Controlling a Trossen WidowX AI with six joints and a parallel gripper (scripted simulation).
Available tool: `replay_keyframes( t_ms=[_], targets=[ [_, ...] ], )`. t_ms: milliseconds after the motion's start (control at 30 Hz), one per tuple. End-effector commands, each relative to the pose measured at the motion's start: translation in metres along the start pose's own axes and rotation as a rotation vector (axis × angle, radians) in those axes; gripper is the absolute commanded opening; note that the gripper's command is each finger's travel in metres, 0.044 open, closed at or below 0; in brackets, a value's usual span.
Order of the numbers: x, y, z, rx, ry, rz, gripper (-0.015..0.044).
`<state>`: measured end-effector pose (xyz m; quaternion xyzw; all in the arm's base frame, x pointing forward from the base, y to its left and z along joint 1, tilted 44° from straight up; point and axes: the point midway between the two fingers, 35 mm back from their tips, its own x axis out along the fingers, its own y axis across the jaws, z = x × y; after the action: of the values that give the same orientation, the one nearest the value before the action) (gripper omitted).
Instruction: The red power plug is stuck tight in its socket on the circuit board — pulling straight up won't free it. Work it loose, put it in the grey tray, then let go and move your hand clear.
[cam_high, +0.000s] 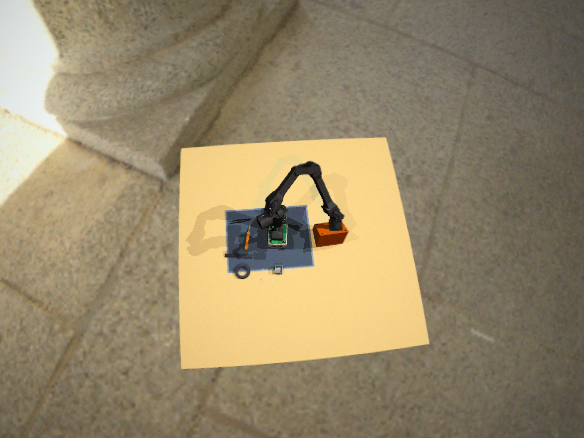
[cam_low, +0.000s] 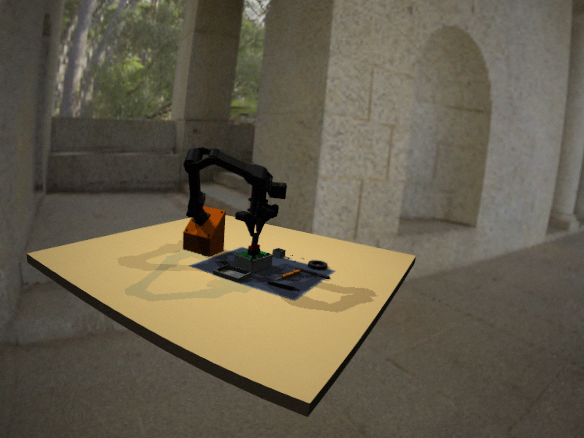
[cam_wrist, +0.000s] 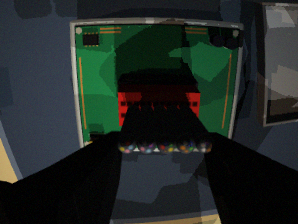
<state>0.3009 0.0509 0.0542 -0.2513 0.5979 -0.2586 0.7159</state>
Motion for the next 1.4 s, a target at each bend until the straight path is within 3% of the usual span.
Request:
replay_keyframes(
  t_ms=[0,200,433,767,1367],
  targets=[
    [-0.015,0.003,0.0,-0.014,-0.015,-0.007,0.0],
    [-0.018,0.003,0.0,-0.014,-0.015,-0.007,0.0],
    [0.006,0.003,0.0,-0.014,-0.015,-0.008,0.0],
    [0.006,0.003,0.0,-0.014,-0.015,-0.008,0.0249],
    [0.025,0.002,0.001,-0.014,-0.016,-0.009,0.0249]
  ],
)
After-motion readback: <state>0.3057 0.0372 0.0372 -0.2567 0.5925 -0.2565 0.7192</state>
